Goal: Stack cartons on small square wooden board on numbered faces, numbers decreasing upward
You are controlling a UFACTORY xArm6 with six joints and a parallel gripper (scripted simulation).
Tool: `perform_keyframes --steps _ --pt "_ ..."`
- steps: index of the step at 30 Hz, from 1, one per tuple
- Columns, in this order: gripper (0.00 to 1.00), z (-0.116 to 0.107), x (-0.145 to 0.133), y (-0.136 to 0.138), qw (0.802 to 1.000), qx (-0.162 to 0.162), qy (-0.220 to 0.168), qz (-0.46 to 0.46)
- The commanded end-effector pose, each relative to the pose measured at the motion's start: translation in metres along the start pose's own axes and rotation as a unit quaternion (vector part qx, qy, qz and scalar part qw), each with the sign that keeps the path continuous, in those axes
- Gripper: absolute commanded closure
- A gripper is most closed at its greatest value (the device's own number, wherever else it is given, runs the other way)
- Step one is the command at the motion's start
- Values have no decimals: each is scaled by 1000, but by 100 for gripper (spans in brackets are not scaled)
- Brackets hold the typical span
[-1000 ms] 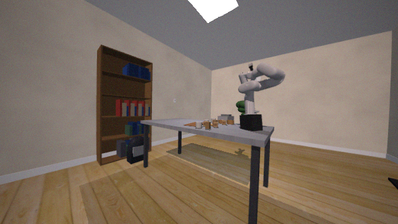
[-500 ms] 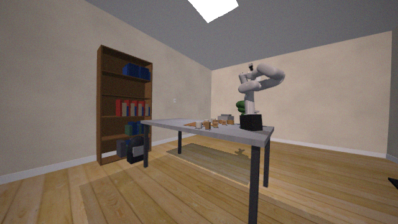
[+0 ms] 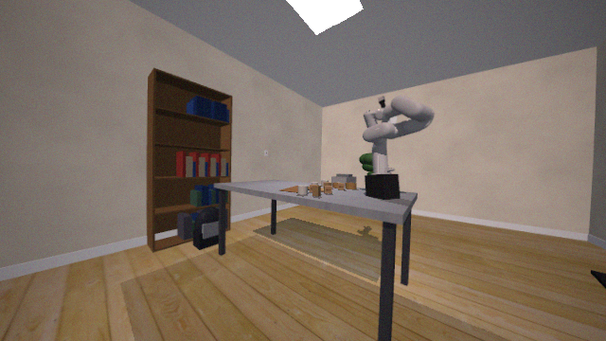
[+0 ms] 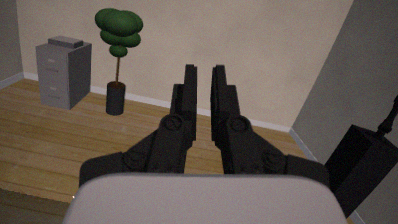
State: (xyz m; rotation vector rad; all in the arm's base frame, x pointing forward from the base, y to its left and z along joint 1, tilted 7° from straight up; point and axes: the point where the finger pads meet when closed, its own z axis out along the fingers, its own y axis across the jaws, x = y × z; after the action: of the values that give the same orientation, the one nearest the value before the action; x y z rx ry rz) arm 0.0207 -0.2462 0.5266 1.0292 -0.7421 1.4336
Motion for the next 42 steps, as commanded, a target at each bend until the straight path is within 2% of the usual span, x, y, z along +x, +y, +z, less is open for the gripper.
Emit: perform_keyframes --steps 1,42 --pt "100 -35 -47 -52 990 111 -53 -64" --pt "100 -38 -40 -56 990 111 -53 -64"
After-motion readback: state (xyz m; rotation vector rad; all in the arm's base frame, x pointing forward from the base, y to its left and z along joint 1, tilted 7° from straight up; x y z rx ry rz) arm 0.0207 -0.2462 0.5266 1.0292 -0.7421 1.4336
